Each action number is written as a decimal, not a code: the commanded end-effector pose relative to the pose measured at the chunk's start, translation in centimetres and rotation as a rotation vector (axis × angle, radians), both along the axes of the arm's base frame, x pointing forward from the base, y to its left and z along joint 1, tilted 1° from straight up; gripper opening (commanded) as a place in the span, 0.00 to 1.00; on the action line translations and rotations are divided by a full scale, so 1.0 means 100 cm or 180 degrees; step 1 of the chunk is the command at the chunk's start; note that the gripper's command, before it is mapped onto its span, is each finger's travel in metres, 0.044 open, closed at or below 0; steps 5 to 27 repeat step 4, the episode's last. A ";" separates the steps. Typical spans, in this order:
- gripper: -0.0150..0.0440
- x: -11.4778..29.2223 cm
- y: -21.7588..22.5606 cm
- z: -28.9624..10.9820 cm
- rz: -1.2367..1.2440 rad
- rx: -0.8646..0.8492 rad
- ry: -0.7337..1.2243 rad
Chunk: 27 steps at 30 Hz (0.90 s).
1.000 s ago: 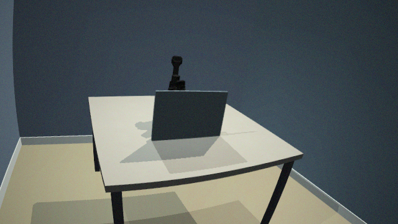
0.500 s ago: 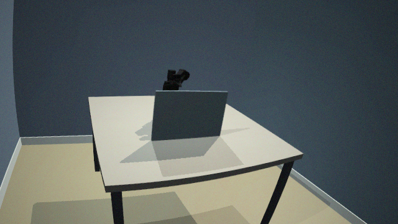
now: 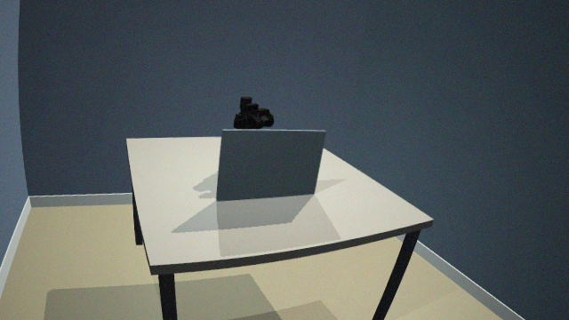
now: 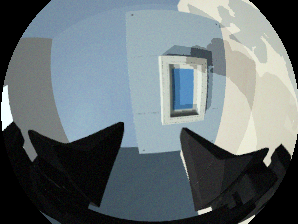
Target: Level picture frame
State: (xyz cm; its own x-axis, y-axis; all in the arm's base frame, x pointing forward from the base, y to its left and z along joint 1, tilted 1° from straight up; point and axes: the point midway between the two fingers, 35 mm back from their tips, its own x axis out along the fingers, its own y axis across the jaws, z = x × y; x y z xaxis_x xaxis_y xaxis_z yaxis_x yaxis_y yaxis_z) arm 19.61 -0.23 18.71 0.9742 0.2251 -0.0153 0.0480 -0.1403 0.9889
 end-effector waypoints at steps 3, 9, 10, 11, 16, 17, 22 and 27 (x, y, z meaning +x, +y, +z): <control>0.69 -0.001 0.000 0.002 -0.0029 0.0040 0.0023; 0.69 -0.001 0.000 0.002 -0.0029 0.0040 0.0023; 0.69 -0.001 0.000 0.002 -0.0029 0.0040 0.0023; 0.69 -0.001 0.000 0.002 -0.0029 0.0040 0.0023; 0.69 -0.001 0.000 0.002 -0.0029 0.0040 0.0023; 0.69 -0.001 0.000 0.002 -0.0029 0.0040 0.0023; 0.69 -0.001 0.000 0.002 -0.0029 0.0040 0.0023; 0.69 -0.001 0.000 0.002 -0.0029 0.0040 0.0023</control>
